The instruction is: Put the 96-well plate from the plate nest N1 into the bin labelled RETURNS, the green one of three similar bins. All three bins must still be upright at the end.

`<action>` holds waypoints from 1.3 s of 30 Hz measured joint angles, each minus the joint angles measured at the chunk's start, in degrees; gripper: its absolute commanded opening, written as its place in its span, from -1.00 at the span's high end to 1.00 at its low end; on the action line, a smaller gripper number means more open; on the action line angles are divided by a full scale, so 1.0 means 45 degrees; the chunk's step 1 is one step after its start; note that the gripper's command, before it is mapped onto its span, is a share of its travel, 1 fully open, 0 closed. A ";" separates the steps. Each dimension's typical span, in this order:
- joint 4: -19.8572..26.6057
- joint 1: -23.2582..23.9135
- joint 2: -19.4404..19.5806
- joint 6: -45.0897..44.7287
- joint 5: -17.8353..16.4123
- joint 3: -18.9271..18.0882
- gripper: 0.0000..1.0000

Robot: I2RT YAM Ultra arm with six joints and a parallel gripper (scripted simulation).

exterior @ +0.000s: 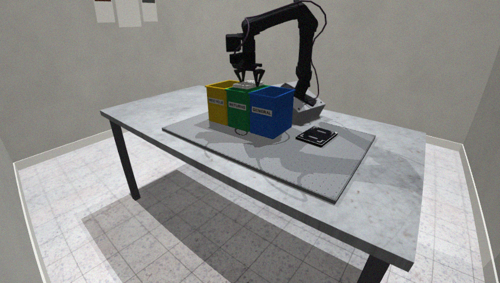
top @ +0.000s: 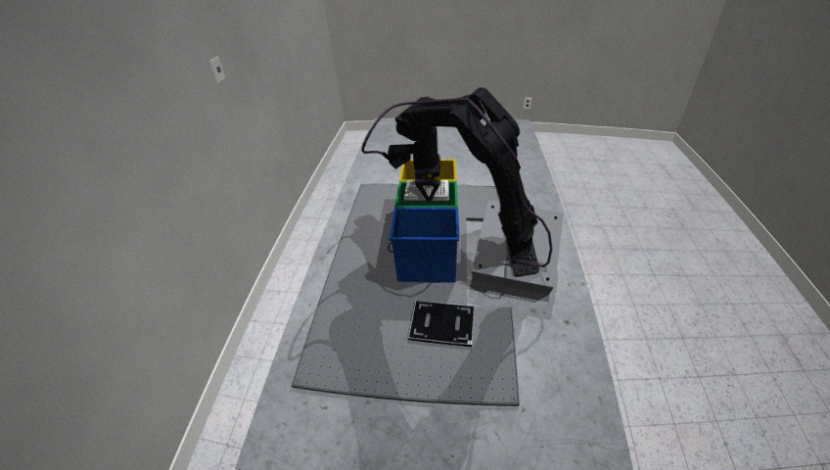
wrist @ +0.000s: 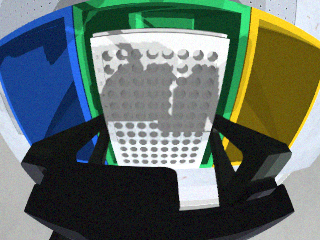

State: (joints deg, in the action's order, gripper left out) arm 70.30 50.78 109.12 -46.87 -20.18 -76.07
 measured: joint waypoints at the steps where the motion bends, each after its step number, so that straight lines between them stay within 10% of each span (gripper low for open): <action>1: 0.0000 0.0000 0.0000 0.0000 0.0000 0.0000 1.00; 39: -0.0534 -0.0112 0.0131 0.0083 -0.0005 0.0432 1.00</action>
State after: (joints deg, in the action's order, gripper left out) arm 67.90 50.28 109.71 -46.50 -20.21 -74.13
